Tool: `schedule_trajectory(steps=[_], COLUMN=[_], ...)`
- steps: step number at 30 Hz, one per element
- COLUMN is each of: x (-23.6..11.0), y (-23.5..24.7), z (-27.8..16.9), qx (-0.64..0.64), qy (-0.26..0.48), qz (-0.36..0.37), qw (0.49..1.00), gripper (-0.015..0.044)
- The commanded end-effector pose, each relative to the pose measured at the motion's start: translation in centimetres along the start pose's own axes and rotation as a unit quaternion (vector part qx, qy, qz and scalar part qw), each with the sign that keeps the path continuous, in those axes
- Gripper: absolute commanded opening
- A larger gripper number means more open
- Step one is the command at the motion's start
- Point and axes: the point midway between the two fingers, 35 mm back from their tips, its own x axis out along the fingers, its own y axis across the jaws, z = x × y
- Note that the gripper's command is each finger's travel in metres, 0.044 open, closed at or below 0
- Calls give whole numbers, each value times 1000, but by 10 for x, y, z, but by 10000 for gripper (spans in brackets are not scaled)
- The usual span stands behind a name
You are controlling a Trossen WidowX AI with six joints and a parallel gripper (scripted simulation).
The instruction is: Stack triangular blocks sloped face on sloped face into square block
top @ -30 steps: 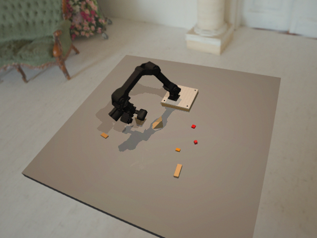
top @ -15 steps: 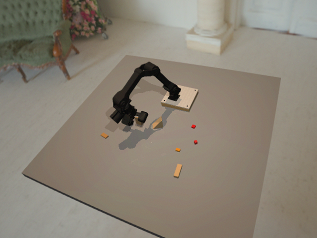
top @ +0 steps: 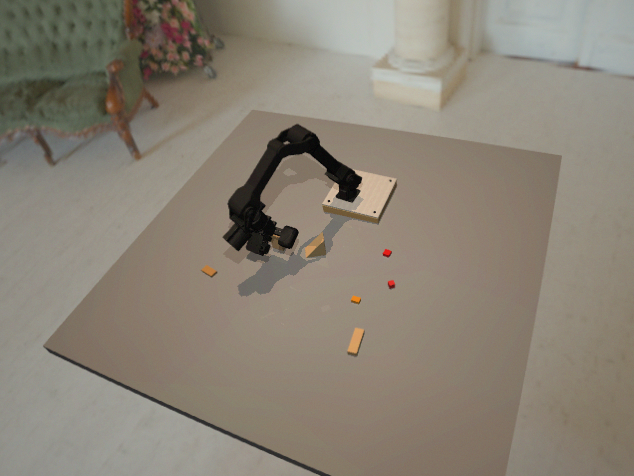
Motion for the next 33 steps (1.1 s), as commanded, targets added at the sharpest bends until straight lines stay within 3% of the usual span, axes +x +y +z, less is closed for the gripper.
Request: schedule_trajectory(steps=[1,15,24,33], x=[8,29,29,29], y=[-1,-1,-1,-1], z=[-1,-2,-2,-2], qx=[-4,-4,-4,-4], qy=[5,11,11,11], qz=[-1,1,1,1], qw=[1000,1000,1000,1000], gripper=[440,440,204,124])
